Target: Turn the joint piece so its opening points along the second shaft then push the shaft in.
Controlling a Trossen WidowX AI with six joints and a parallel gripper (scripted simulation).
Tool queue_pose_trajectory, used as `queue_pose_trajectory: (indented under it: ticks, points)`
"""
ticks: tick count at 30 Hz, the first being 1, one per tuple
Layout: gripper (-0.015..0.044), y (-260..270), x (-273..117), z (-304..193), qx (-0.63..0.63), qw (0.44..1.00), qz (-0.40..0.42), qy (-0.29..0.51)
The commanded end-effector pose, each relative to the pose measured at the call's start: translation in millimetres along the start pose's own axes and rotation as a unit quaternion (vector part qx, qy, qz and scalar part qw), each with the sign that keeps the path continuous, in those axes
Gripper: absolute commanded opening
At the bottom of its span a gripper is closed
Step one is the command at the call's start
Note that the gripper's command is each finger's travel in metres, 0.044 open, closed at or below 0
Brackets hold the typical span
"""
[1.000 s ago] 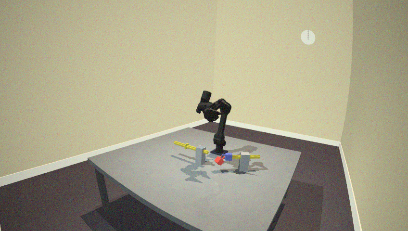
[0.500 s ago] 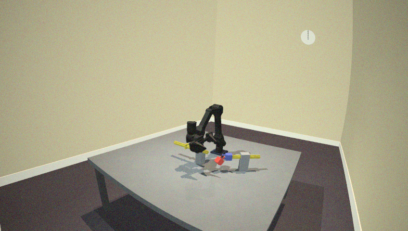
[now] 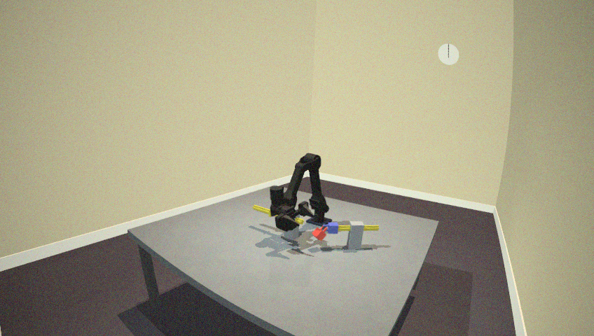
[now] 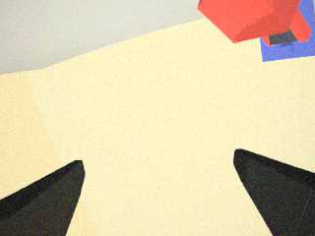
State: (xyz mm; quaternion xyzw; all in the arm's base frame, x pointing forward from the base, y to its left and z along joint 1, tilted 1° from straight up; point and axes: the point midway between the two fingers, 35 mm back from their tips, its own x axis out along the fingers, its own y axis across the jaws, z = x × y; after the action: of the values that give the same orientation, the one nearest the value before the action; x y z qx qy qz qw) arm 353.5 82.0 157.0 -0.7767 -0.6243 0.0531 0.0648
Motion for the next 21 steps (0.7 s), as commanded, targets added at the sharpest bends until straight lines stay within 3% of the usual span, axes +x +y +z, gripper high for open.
queue_pose_trajectory:
  ticks: [1, 21]
  points:
    - [0.0440, 8.8, 2.8, -0.6, 0.056, 0.998, 0.011, 0.000]
    - [0.0440, 49.8, 20.5, -3.1, 0.386, 0.920, 0.075, 0.004]
